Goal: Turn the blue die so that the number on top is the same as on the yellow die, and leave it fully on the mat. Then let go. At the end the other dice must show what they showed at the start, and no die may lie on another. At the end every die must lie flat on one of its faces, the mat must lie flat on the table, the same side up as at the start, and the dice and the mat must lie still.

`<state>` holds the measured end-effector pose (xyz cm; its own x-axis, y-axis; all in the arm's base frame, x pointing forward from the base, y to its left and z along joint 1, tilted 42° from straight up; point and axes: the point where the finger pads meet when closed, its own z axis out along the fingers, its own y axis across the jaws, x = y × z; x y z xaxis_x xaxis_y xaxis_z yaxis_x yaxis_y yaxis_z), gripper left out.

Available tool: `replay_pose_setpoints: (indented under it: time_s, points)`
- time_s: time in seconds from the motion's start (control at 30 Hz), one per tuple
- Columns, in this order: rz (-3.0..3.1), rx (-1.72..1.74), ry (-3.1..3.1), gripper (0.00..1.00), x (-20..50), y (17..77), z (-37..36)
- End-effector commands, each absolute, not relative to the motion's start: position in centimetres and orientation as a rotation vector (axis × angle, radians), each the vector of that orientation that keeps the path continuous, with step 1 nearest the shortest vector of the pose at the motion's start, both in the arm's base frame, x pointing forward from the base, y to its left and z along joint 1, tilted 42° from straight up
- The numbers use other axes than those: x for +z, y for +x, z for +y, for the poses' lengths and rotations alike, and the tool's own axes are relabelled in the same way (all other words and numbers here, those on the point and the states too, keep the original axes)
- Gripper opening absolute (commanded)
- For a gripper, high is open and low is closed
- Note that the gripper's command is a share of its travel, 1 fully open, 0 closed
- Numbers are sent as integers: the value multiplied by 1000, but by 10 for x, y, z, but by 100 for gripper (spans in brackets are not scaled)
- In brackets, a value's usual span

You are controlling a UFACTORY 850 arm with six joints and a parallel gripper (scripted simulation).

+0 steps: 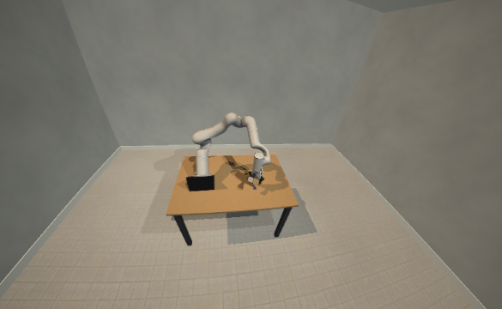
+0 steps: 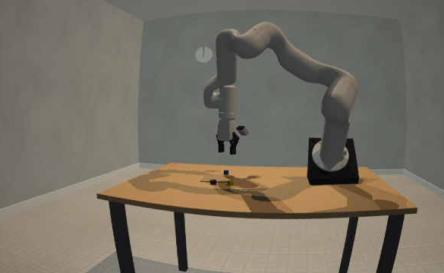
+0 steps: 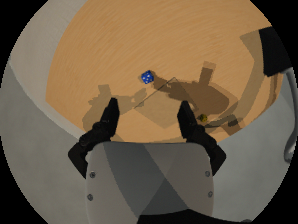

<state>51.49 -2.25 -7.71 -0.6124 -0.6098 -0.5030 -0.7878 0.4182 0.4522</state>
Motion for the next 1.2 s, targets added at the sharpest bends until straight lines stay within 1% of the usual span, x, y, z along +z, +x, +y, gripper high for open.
replay_pose_setpoints:
  time_s: [0.0,0.43,0.83,1.17]
  points:
    - [2560,1035,-1034,100,-78,515,-21]
    - [2781,1102,-646,100,-82,514,-18]
    - [2977,1154,-125,100,-86,513,-14]
    - [3030,1164,89,100,-88,513,-13]
